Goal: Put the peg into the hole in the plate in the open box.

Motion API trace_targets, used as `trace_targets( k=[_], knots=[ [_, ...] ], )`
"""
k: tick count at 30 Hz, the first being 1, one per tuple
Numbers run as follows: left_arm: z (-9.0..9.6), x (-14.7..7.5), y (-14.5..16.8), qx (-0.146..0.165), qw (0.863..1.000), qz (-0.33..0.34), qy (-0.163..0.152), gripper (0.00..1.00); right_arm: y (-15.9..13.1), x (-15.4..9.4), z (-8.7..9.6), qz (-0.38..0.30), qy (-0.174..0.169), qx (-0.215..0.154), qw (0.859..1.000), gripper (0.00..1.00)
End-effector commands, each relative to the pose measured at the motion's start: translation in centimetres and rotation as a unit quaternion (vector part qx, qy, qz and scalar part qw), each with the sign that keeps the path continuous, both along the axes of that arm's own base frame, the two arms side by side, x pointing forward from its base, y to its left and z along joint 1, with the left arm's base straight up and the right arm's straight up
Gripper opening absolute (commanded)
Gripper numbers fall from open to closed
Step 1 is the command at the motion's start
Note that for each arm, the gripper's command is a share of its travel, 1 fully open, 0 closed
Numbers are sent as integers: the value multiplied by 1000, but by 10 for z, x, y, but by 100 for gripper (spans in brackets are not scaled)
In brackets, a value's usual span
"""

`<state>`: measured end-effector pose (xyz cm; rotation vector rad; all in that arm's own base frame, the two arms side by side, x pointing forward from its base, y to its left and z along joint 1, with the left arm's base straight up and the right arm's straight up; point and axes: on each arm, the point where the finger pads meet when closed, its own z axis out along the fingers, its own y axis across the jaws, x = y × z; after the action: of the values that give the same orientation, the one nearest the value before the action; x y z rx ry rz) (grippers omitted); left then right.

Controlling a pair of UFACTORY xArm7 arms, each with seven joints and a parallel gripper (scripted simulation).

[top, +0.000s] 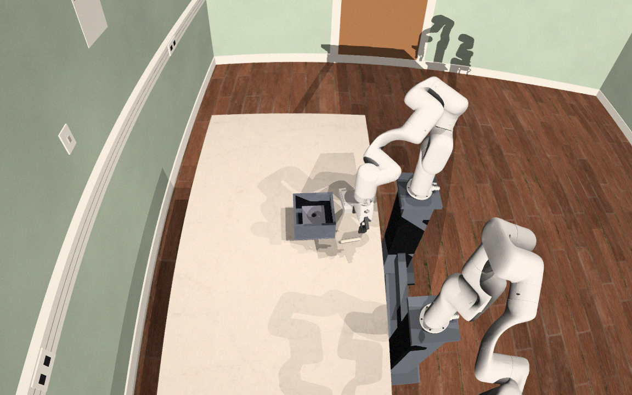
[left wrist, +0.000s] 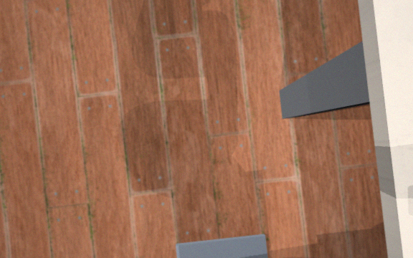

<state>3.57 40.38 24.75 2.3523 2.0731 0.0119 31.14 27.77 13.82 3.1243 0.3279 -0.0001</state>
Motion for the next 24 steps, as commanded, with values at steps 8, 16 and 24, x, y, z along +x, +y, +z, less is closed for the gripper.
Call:
trace_targets(
  k=[8,16,24],
  knots=[
    [2,-23,-4,0,999,47,5,100,1,1,1,0,-2,1,1000,100],
    [2,-23,-4,0,999,48,5,100,5,17,2,1,-1,0,1000,100],
    [2,-23,-4,0,999,48,5,100,8,43,2,0,-2,1,1000,100]
  ],
)
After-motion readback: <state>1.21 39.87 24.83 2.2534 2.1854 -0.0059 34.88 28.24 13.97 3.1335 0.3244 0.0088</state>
